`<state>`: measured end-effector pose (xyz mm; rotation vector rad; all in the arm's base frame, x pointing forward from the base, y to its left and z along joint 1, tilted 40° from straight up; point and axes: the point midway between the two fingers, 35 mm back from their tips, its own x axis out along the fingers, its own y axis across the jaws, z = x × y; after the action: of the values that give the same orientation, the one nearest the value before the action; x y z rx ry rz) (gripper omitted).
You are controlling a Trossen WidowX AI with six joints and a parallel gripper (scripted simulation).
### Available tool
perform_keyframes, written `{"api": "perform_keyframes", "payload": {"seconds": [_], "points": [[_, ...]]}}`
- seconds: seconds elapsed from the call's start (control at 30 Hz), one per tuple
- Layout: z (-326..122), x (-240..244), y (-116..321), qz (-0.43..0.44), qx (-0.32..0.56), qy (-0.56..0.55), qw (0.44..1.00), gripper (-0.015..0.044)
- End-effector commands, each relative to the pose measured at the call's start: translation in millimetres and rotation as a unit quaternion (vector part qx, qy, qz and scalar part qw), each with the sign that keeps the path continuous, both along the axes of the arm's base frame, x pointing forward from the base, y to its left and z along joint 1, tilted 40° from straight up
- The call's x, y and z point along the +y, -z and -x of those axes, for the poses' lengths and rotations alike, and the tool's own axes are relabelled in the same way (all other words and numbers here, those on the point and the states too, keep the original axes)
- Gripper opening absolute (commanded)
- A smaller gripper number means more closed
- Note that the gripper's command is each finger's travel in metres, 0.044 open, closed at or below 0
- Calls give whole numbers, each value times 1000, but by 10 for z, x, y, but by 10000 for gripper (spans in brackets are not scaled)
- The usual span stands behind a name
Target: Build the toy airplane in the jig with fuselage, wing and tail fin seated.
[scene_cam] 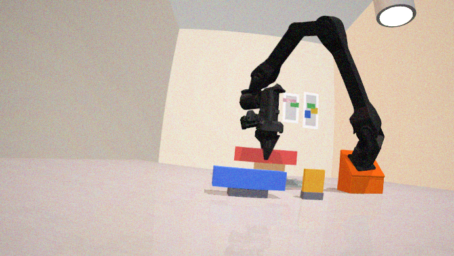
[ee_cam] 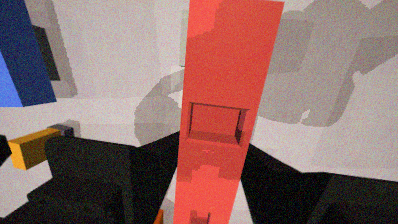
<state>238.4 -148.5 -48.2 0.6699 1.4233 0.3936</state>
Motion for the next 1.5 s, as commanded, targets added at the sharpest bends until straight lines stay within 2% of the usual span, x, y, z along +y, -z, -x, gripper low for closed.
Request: {"api": "perform_keyframes", "payload": {"seconds": [0.0,1.4,1.47], "points": [[8,-1,12,0,1,-2,1000,195],[-34,249,331,0,1,-2,1000,195],[-37,233,312,4,-1,-4,1000,181]]}}
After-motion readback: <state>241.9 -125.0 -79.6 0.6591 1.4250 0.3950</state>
